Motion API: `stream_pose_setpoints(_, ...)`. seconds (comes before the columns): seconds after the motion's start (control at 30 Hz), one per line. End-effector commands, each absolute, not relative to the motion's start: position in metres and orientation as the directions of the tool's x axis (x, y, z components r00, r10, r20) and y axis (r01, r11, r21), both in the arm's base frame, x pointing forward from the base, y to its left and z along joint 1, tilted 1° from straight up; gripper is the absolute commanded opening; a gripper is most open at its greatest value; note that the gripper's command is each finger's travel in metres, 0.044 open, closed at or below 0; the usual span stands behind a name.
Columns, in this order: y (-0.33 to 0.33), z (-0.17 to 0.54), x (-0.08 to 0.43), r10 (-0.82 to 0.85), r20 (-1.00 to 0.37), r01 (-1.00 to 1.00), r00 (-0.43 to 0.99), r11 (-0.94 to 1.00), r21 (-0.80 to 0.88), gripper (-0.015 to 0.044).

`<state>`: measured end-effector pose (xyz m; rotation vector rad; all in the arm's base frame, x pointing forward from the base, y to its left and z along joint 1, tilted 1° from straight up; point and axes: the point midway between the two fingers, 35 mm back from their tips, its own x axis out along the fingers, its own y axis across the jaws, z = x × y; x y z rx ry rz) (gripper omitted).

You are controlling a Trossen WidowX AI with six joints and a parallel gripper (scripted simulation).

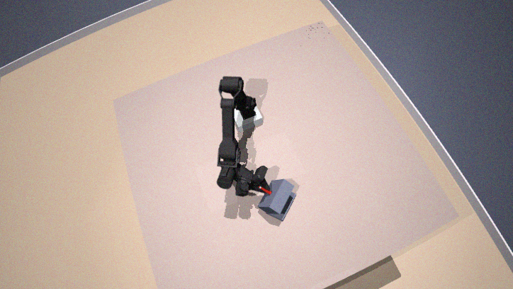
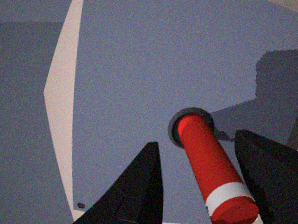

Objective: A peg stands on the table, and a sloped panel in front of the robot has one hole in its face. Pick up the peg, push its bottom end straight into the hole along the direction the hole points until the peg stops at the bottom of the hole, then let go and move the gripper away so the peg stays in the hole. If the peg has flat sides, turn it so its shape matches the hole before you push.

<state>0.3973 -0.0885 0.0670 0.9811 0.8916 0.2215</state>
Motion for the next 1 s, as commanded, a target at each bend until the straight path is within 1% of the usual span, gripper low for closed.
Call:
stream_pose_setpoints(0.0,-0.089,0.067,0.397,0.535,-0.554,0.215,0.638,0.567,0.795,0.0263)
stream_pose_setpoints(0.23,-0.092,0.069,0.395,0.535,-0.555,0.216,0.637,0.568,0.794,0.0440)
stream_pose_setpoints(0.97,-0.117,0.087,0.370,0.529,-0.567,0.228,0.631,0.572,0.788,0.0440)
